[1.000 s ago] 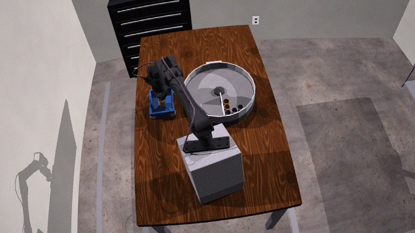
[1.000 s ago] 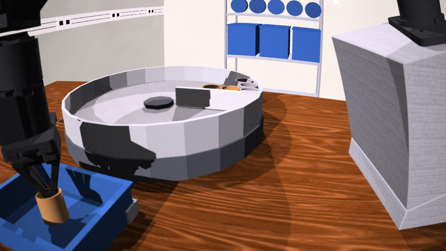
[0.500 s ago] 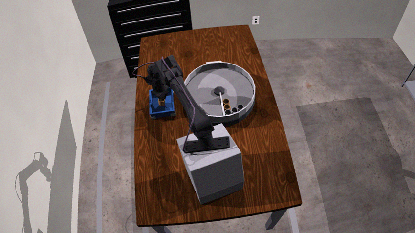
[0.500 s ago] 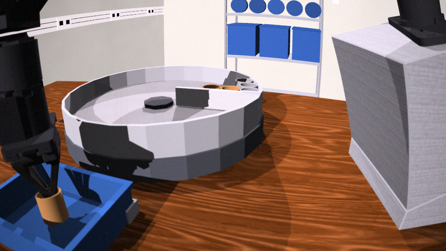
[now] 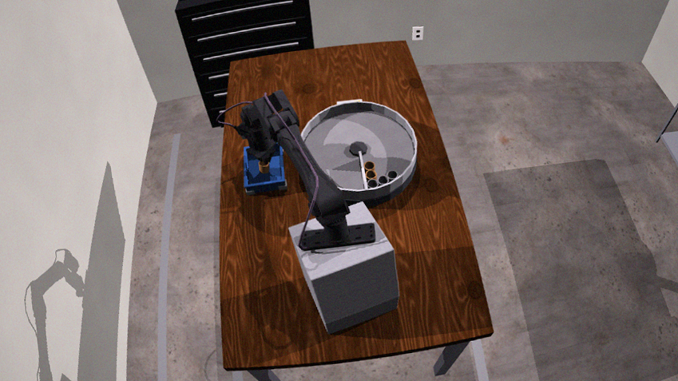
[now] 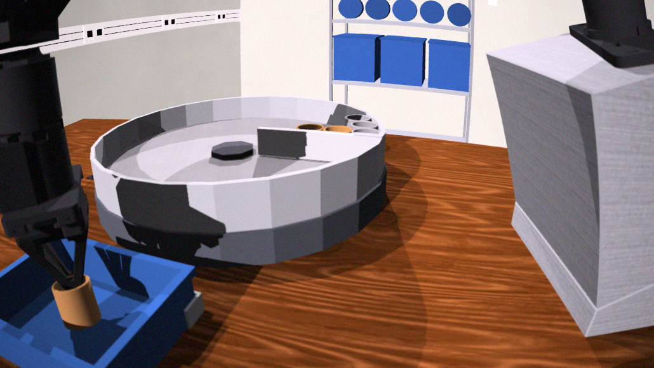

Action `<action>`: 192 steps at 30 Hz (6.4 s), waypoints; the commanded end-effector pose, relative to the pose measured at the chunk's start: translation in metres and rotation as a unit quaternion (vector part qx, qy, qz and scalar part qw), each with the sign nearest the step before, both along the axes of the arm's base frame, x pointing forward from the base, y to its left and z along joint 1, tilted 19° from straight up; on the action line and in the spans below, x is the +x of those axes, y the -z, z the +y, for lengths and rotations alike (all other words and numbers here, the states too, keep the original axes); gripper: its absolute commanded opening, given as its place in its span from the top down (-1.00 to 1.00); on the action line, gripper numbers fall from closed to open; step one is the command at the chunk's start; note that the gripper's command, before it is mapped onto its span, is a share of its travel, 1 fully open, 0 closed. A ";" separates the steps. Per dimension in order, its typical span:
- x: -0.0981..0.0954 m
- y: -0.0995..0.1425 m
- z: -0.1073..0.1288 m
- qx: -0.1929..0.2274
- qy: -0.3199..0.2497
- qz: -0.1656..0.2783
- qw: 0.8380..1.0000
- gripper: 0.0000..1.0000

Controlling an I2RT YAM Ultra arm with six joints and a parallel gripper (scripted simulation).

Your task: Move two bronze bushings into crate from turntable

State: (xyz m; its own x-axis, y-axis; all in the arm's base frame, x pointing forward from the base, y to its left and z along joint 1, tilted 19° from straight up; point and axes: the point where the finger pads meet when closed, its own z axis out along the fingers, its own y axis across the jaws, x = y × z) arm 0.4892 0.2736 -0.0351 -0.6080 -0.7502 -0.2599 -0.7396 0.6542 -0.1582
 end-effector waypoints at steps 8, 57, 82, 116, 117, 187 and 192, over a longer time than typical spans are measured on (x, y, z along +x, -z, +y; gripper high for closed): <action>0.012 -0.028 0.008 0.018 -0.006 -0.025 1.000 1.00; 0.014 -0.017 0.008 0.016 -0.006 -0.021 1.000 1.00; 0.016 -0.016 0.008 0.018 -0.005 -0.024 1.000 1.00; 0.015 -0.016 0.008 0.018 -0.005 -0.024 1.000 1.00; 0.015 -0.016 0.008 0.018 -0.005 -0.024 1.000 1.00; 0.005 -0.010 0.000 0.012 -0.004 -0.017 1.000 1.00; 0.006 -0.011 0.000 0.013 -0.004 -0.017 1.000 1.00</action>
